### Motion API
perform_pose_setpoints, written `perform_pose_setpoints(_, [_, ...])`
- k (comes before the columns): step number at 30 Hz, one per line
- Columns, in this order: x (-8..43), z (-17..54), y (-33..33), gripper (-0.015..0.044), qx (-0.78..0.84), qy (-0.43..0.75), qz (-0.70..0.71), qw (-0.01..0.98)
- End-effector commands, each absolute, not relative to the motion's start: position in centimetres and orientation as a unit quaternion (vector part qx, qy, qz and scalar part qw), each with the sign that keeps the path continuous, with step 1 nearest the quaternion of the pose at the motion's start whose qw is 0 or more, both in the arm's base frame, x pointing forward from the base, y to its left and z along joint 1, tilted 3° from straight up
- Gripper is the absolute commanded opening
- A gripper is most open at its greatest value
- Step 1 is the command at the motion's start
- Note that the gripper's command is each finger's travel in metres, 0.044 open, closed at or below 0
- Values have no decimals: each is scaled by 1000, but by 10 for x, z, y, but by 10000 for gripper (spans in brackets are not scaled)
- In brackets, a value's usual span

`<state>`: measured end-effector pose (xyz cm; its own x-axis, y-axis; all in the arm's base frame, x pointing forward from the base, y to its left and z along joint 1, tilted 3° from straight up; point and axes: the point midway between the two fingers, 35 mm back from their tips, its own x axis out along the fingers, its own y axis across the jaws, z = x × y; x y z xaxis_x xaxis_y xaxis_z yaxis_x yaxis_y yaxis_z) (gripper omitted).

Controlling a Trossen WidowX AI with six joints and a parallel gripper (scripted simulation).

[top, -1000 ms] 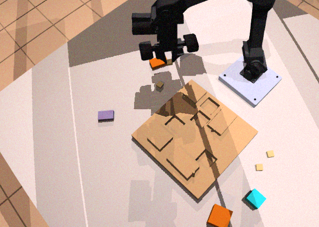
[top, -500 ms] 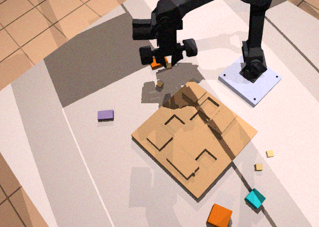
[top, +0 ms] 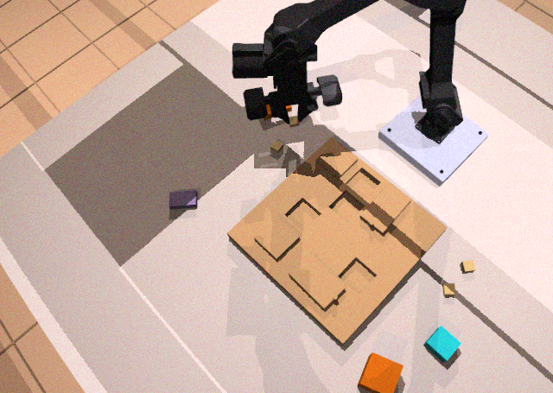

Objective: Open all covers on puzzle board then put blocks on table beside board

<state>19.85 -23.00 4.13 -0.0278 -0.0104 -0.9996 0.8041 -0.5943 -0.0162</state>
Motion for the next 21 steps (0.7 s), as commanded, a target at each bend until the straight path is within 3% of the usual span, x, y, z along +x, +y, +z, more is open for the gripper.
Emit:
perform_pose_setpoints(1, [197,33,-229,80,619,323,-643,316])
perform_pose_setpoints(19, [194,10,-227,80,619,323,-643,316])
perform_pose_setpoints(21, [194,13,-227,133,620,321,-642,316])
